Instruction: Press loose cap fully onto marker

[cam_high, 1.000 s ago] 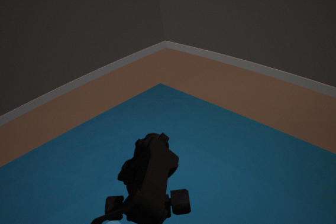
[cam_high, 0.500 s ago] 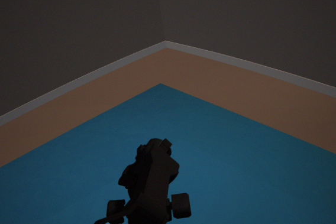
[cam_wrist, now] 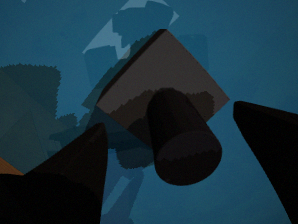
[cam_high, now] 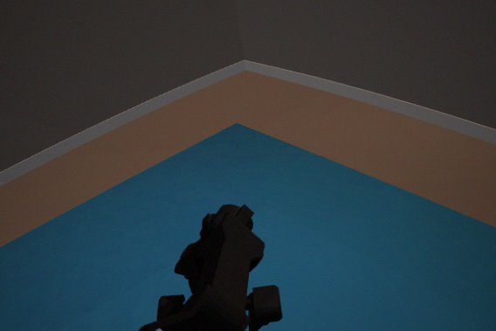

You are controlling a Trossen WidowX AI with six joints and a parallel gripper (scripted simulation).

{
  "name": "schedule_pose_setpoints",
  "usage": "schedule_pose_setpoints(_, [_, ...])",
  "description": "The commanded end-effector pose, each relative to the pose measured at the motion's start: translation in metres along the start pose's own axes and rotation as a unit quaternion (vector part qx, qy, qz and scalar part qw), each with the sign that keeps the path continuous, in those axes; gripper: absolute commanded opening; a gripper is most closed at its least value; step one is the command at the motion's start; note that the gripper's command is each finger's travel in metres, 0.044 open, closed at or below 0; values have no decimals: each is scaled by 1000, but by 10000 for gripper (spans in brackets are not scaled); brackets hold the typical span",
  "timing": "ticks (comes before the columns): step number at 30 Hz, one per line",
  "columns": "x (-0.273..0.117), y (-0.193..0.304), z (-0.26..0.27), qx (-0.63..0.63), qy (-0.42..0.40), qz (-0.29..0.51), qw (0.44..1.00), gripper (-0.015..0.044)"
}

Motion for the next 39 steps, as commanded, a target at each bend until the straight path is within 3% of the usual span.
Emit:
schedule_pose_setpoints(1, [0,0,0,0,0,0,1000,440])
schedule_pose_setpoints(8, [-72,-1,0,-1,-1,-1,1000,440])
schedule_pose_setpoints(12, [-75,0,1,-1,-1,0,1000,440])
schedule_pose_setpoints(17, [-72,0,1,174,0,0,985,309])
schedule_pose_setpoints(22, [-67,0,1,405,1,-1,914,177])
schedule_pose_setpoints(29, [-66,0,1,435,1,-1,900,0])
schedule_pose_setpoints(39, [-66,0,1,435,1,-1,900,0])
Point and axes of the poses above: the point midway between the two fingers, 35 mm back from their tips, its own x axis out along the fingers, its own z axis across the jaws, y = z × x, the point moved 3 cm from there along -x, back along the fingers, and after that the axes turned 11 degrees about x, right-handed, at the moved point
